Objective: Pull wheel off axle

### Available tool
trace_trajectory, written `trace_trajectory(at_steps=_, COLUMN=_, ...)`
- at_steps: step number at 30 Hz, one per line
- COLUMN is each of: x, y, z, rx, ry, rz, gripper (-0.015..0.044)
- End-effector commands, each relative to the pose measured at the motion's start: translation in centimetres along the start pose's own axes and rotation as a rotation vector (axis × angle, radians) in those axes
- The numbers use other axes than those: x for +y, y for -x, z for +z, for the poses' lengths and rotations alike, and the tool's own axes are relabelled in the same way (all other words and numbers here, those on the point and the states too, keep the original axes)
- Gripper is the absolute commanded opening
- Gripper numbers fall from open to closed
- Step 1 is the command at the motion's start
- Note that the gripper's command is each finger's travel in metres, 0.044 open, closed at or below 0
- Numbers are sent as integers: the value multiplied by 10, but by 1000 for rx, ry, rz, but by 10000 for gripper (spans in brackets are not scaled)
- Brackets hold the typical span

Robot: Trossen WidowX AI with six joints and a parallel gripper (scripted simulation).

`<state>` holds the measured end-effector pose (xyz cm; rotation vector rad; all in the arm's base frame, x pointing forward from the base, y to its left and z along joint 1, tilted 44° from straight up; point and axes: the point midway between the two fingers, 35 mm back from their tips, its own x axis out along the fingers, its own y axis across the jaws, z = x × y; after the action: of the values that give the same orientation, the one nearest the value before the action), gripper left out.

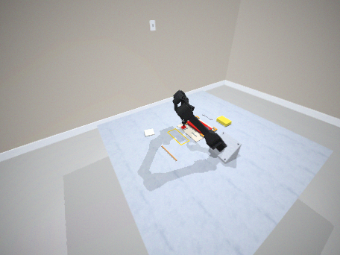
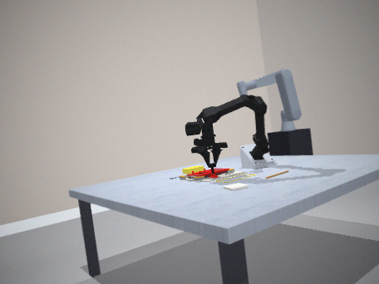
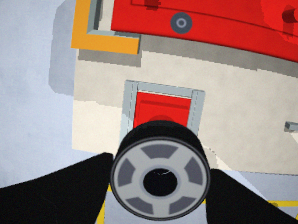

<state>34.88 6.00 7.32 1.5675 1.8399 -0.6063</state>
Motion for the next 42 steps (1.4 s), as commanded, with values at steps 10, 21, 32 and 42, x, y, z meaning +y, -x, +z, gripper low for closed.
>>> trace_trajectory(at_steps=10, x=1, y=8, z=-1, rx=-7, ry=9, rz=7, gripper=0)
trace_trajectory(at_steps=21, x=0, y=28, z=0, rx=-8, ry=8, rz=7, gripper=0)
trace_trajectory(at_steps=32, x=-8, y=34, z=-17, rx=-2, ry=1, rz=2, gripper=0)
trace_trajectory(at_steps=42, x=-24, y=37, z=-52, rx=-5, ry=2, rz=3, gripper=0)
